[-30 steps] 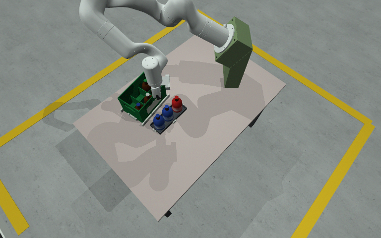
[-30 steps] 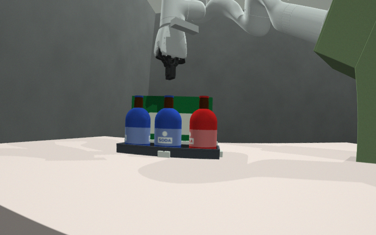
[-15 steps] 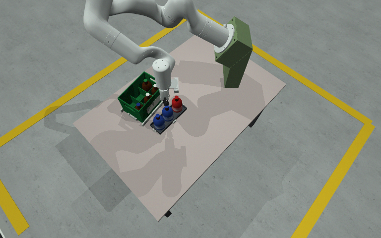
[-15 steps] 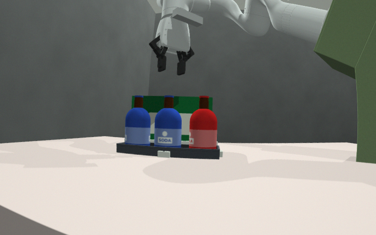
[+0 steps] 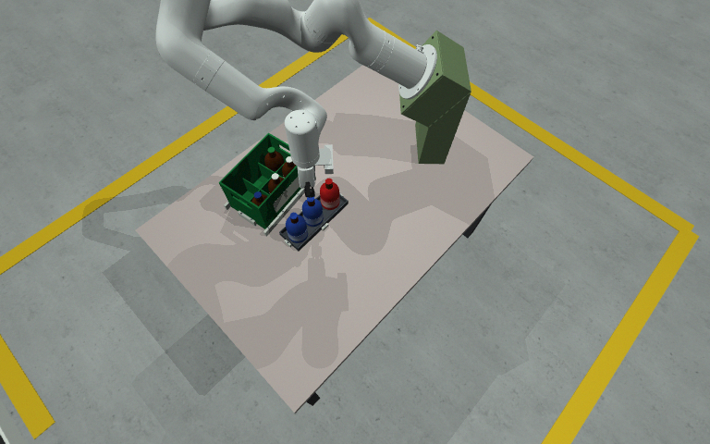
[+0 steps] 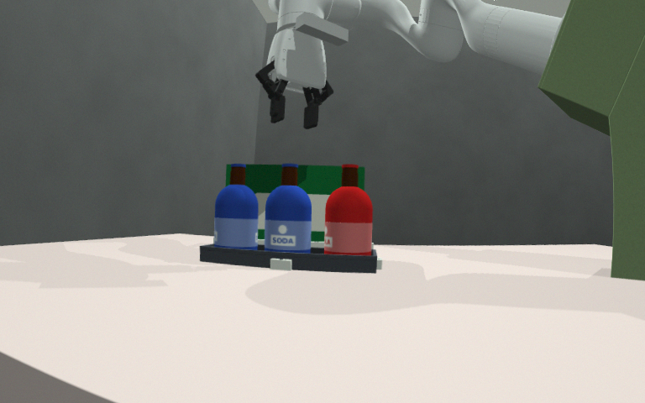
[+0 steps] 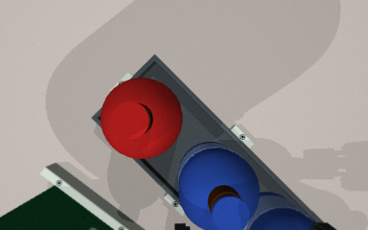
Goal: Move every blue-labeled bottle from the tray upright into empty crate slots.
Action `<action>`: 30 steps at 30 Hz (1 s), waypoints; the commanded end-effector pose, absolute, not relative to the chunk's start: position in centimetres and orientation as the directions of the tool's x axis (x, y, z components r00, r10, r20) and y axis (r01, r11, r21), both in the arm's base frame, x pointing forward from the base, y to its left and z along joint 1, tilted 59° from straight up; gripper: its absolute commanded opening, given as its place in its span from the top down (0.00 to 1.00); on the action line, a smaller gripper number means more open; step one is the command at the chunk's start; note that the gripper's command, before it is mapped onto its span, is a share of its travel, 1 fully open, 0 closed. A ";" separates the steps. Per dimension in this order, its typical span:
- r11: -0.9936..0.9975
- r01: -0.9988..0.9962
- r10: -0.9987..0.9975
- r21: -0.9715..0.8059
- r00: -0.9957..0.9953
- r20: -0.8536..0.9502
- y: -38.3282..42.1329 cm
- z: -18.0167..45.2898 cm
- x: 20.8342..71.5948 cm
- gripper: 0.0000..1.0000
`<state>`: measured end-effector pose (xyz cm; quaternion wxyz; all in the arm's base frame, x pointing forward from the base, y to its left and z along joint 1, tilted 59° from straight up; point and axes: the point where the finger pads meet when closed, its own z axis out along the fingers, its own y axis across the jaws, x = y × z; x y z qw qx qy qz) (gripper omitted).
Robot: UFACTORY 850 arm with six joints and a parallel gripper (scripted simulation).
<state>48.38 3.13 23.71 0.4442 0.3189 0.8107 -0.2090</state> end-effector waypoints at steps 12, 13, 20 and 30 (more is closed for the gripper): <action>0.710 0.702 0.331 -0.055 -0.402 -0.854 3.2 23.7 48.4 0.34; 0.710 0.702 0.331 -0.055 -0.402 -0.854 3.2 23.7 48.4 0.34; 0.710 0.702 0.332 -0.055 -0.402 -0.854 3.1 23.7 48.5 0.34; 0.710 0.702 0.332 -0.055 -0.402 -0.854 2.6 23.3 48.9 0.34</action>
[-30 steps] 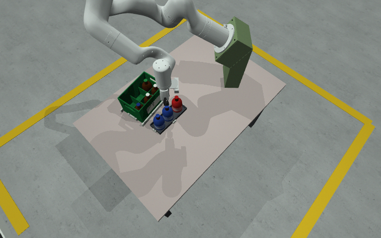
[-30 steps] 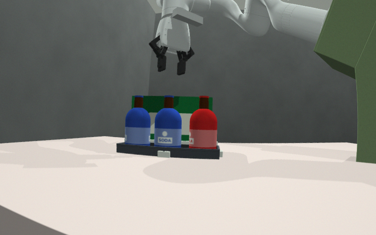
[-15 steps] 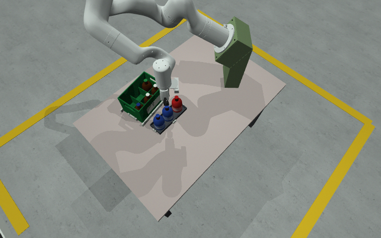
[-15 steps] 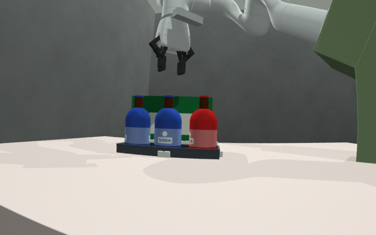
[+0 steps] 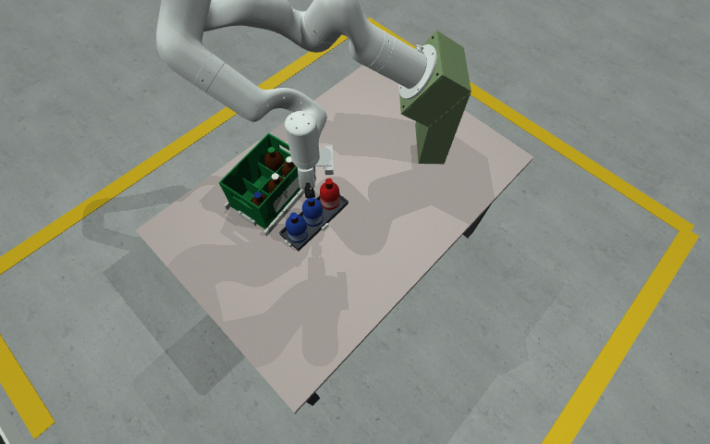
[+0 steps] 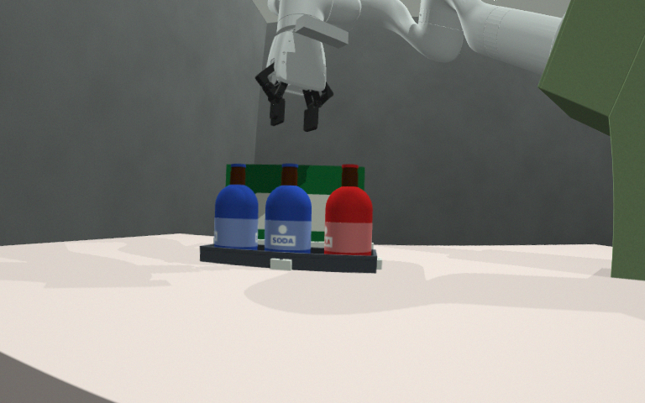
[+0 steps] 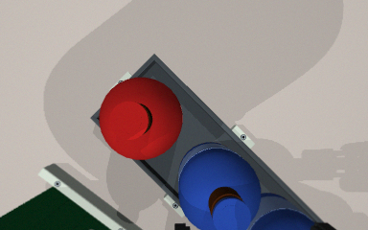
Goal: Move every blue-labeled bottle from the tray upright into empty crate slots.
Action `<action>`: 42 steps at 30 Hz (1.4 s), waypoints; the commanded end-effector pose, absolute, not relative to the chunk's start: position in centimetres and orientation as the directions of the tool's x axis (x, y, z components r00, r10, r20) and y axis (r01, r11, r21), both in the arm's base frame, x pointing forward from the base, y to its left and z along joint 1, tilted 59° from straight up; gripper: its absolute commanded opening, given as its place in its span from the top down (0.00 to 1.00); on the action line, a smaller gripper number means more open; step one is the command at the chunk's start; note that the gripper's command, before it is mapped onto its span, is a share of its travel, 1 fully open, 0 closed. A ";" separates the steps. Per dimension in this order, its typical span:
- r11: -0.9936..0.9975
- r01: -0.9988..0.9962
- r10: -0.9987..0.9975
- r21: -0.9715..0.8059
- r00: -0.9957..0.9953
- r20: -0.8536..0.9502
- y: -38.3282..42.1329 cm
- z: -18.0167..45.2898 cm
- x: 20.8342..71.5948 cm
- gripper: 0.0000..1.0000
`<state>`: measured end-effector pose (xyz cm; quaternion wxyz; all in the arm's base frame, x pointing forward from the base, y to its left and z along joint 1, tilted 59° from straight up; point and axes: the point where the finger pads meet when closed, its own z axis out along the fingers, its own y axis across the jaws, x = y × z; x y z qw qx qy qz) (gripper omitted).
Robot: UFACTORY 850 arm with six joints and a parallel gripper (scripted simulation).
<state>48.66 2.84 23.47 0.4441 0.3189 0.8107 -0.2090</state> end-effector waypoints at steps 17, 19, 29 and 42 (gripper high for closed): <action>0.710 0.702 0.332 -0.055 -0.402 -0.854 1.4 22.2 50.1 0.34; 0.710 0.702 0.332 -0.055 -0.402 -0.854 1.4 22.2 50.1 0.34; 0.710 0.702 0.332 -0.055 -0.402 -0.854 0.6 21.6 50.8 0.34; 0.710 0.702 0.332 -0.055 -0.402 -0.854 0.3 21.3 51.2 0.34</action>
